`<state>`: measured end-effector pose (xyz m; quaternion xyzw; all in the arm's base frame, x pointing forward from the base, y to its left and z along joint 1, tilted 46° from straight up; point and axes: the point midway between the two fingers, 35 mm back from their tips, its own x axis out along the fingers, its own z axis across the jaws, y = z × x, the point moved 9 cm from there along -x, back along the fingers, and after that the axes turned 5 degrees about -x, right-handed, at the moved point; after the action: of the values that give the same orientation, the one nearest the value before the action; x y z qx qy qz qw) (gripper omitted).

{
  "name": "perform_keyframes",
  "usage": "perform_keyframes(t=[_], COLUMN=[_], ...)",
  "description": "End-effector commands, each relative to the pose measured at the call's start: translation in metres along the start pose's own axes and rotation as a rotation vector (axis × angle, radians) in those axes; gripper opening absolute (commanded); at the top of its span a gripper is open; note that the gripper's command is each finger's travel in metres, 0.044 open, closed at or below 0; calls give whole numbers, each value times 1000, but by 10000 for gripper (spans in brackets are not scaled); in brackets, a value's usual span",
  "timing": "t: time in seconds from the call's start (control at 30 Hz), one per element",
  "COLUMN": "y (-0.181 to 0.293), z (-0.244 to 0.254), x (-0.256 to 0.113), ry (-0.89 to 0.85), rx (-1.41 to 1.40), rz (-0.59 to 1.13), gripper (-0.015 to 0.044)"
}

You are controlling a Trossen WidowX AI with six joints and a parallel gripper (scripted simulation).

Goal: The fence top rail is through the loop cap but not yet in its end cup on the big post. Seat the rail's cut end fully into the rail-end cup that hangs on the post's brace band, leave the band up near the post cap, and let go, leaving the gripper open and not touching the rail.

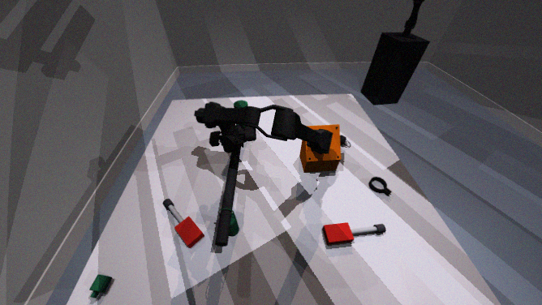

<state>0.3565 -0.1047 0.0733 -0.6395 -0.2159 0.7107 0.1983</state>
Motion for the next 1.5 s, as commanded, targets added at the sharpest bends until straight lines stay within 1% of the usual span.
perform_keyframes(t=[0.0,0.13,0.3,0.4,0.6,0.77,0.83,1.47], y=[0,-3,-20,-31,-28,-29,-29,-29], z=[0,0,1,3,3,6,7,7], x=[-1,-6,-31,-46,-47,-82,-89,-89], ry=[2,1,0,-1,-1,-2,-2,-2], rx=[3,2,1,1,-1,0,0,0], rz=[-1,-1,0,0,0,0,0,0], gripper=[210,315,440,440,440,440,440,440])
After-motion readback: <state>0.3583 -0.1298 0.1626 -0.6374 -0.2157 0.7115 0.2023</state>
